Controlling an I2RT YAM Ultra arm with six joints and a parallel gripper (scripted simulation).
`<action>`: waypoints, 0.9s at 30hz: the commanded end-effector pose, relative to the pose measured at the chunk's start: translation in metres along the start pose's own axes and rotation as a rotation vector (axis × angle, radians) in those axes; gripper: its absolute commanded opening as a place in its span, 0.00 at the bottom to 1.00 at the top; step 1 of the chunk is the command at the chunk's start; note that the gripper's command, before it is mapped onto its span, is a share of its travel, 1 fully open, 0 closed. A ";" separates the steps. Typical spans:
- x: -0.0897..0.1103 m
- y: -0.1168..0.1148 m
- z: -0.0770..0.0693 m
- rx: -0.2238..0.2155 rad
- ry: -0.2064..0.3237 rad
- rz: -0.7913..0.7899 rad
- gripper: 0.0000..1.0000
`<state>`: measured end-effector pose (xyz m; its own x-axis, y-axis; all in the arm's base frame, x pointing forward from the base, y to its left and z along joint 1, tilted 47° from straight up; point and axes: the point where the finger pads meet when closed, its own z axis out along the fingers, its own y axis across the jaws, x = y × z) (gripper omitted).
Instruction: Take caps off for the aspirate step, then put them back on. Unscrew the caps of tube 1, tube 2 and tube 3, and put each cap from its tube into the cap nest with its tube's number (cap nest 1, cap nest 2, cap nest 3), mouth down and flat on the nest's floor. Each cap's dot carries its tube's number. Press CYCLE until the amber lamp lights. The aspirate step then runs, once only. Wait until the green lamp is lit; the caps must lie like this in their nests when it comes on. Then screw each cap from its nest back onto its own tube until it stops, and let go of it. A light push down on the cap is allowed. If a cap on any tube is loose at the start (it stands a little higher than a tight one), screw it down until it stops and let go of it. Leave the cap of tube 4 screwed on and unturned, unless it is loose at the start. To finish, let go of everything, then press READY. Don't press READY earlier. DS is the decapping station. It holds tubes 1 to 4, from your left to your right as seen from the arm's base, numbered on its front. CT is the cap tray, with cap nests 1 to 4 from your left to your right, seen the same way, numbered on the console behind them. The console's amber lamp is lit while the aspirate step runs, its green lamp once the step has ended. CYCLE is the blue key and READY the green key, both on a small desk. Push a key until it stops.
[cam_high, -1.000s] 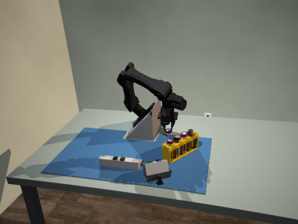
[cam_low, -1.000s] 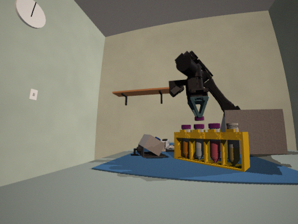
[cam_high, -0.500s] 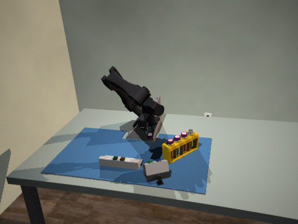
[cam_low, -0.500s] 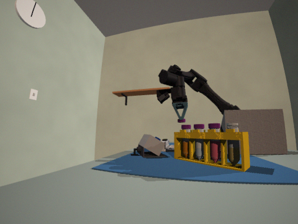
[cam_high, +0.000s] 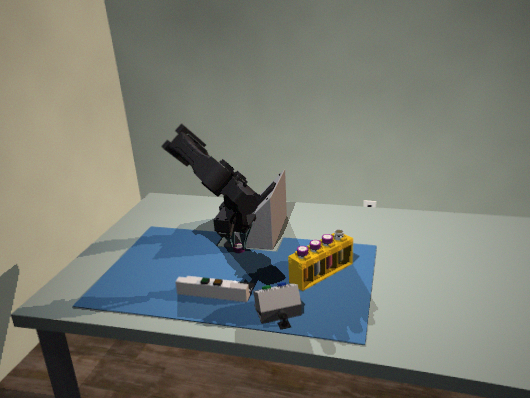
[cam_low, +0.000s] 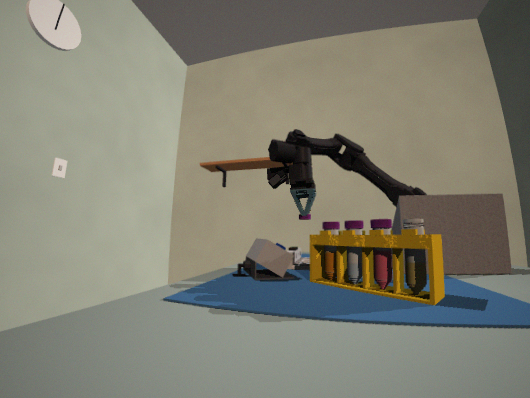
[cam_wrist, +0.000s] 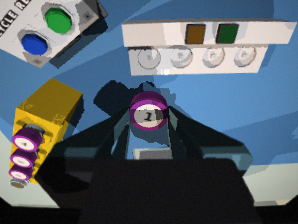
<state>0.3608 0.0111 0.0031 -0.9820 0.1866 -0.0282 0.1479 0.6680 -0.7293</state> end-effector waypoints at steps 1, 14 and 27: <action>-0.003 0.003 -0.013 -0.003 -0.041 -0.029 0.00; -0.003 0.002 -0.014 -0.003 -0.041 -0.029 0.00; -0.004 0.003 -0.016 -0.003 -0.041 -0.029 0.00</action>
<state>0.3635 0.0130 0.0083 -0.9858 0.1673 -0.0177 0.1269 0.6706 -0.7309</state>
